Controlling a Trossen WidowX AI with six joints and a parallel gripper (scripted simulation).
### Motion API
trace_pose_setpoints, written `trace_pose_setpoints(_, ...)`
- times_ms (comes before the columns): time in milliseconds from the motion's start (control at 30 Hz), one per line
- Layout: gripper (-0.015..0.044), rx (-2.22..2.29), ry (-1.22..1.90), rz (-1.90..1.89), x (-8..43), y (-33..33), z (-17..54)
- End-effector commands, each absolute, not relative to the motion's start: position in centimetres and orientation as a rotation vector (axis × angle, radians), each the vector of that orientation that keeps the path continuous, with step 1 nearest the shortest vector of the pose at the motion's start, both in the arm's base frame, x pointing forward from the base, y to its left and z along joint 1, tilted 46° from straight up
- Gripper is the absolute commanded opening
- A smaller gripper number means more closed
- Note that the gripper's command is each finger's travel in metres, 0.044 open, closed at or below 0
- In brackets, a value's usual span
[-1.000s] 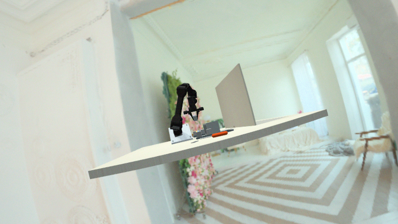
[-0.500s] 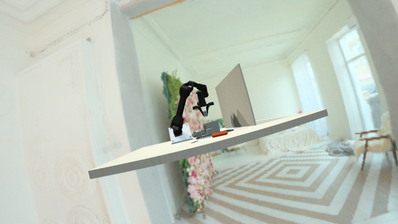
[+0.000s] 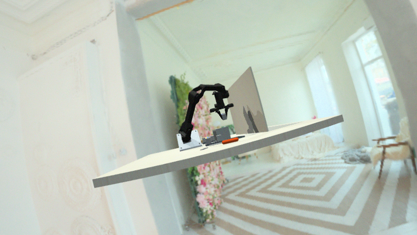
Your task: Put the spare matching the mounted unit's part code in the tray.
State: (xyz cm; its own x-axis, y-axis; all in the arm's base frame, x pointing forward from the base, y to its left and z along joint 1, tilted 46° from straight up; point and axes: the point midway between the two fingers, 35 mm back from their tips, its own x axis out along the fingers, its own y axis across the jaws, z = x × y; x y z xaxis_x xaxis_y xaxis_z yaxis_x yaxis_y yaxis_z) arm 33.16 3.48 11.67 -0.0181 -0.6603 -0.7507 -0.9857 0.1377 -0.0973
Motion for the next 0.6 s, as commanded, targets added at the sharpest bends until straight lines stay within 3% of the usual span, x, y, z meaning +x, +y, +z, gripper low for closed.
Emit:
trace_pose_setpoints(0, 0.0, -1.606, 1.746, 0.6, 33.6, 1.3, 13.8)
trace_pose_setpoints(567, 0.0, -1.639, 1.821, 0.521, 32.2, -8.6, 21.9)
